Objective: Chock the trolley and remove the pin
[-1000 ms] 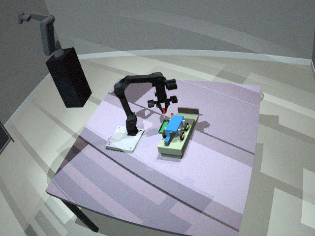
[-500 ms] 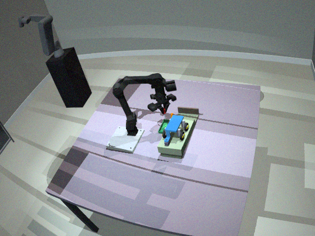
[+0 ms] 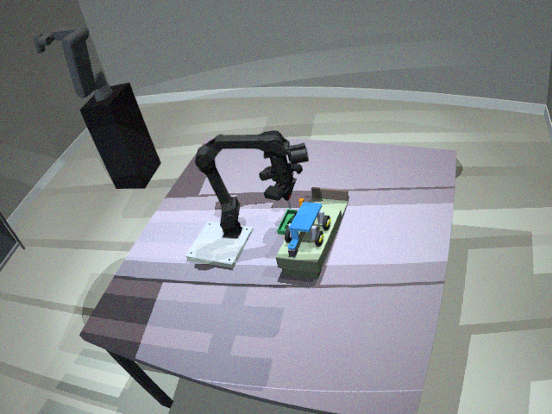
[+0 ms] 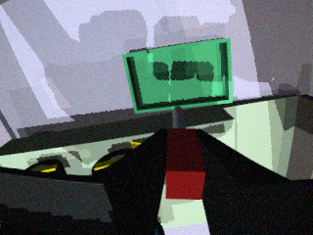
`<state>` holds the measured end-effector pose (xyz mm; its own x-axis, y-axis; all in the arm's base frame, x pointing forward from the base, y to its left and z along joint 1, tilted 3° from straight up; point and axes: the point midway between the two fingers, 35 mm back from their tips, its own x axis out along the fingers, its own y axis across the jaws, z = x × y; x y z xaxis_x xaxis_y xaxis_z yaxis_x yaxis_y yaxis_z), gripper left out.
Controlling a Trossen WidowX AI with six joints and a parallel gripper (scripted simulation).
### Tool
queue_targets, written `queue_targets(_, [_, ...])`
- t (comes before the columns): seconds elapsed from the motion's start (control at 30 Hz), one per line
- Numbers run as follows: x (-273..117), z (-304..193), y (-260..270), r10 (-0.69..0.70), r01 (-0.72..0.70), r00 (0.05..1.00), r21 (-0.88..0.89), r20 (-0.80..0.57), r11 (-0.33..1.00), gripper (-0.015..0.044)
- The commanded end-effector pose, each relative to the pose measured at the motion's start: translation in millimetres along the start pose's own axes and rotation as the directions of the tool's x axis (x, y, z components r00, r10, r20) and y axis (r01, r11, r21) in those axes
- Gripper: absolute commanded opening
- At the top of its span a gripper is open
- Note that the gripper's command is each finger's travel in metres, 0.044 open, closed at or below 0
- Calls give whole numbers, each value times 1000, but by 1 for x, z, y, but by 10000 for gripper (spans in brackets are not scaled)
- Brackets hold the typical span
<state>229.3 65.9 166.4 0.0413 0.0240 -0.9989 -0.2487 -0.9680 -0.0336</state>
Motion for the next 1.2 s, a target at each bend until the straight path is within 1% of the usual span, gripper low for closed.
queue_targets(0.0, [-2,0,0,-32,32,999,-123,0,992,0])
queue_targets(0.27, [-1,0,0,-33,33,999,-129,0,991,0])
queue_targets(0.5, [16,11,2,-36,36,999,-147,4,988,0])
queue_targets(0.7, [19,12,2,-40,41,999,-149,5,988,0])
queue_targets(1.0, [41,12,-5,-189,191,982,-147,29,970,0])
queue_targets(1.17, [56,13,-13,-206,208,978,-147,31,967,0])
